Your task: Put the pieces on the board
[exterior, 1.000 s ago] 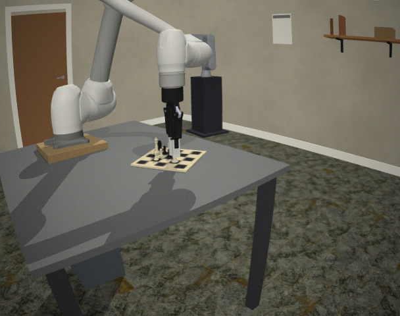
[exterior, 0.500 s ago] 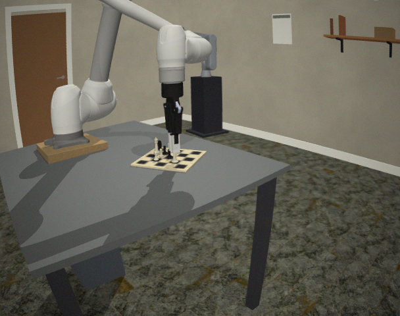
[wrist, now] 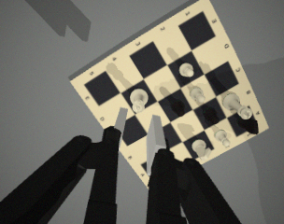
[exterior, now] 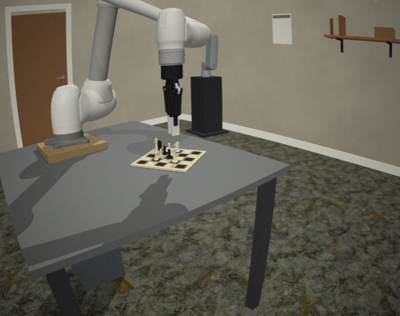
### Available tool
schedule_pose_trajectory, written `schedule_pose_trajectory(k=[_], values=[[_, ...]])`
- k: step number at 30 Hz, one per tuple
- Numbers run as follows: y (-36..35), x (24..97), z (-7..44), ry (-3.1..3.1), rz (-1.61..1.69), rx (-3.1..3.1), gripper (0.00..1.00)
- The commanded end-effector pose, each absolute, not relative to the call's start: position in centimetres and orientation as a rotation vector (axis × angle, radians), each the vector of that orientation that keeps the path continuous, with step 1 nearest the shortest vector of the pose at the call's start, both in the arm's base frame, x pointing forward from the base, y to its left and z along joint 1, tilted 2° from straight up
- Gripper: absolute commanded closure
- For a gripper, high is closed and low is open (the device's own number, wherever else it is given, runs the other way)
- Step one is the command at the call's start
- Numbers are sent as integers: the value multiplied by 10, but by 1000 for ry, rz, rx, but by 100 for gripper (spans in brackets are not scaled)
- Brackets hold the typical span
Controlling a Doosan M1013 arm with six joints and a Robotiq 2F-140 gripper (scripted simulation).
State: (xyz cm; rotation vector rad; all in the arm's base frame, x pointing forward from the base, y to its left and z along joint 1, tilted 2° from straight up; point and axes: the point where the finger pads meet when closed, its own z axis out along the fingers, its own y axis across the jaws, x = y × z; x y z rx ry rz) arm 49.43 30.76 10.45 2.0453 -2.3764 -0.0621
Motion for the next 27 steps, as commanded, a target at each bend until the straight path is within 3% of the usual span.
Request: schedule_pose_trajectory(k=[1,5,6,27], values=[[307,495,112,-2376,-62,2045,75],[307,495,114,-2376,-62,2045,75],[307,495,114,-2376,-62,2045,0],[307,495,114,-2376,-62,2045,0]])
